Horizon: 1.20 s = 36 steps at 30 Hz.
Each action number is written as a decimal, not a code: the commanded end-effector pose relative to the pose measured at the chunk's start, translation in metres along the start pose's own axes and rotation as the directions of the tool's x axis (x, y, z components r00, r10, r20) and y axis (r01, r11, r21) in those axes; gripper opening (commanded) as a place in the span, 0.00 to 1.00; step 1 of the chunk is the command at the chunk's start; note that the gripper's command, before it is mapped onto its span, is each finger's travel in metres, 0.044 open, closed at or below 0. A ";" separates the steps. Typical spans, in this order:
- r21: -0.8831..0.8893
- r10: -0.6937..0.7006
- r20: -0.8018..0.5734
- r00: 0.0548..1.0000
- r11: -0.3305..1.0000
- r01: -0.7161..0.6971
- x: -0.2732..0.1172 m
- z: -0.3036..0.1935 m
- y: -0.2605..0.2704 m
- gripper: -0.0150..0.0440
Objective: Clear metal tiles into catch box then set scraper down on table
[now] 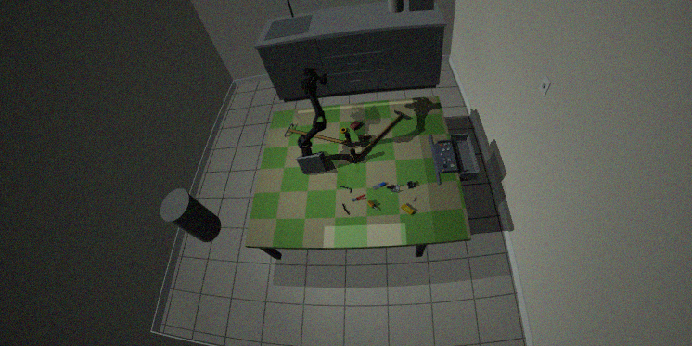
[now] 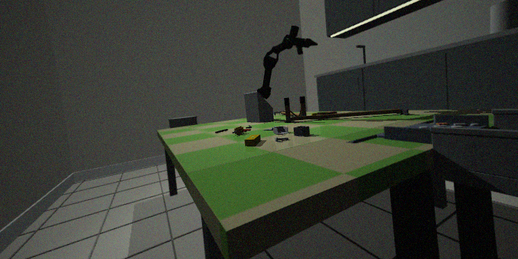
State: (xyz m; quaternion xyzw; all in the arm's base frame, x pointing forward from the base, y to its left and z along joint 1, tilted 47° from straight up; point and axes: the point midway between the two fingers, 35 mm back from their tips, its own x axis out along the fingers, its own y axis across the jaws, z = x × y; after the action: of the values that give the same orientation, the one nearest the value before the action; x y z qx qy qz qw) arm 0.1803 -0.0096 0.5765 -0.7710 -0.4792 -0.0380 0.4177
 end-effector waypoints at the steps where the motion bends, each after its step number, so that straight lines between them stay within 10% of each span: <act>1: -0.005 -0.006 0.006 1.000 1.000 0.006 0.000 -0.003 -0.006 1.00; 36: -0.170 0.009 0.010 1.000 0.985 -0.008 -0.030 -0.022 -0.032 1.00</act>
State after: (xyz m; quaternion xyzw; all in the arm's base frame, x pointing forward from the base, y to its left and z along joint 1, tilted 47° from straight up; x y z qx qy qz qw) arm 0.1581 -0.0498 0.5936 -0.7955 -0.4715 -0.0571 0.3764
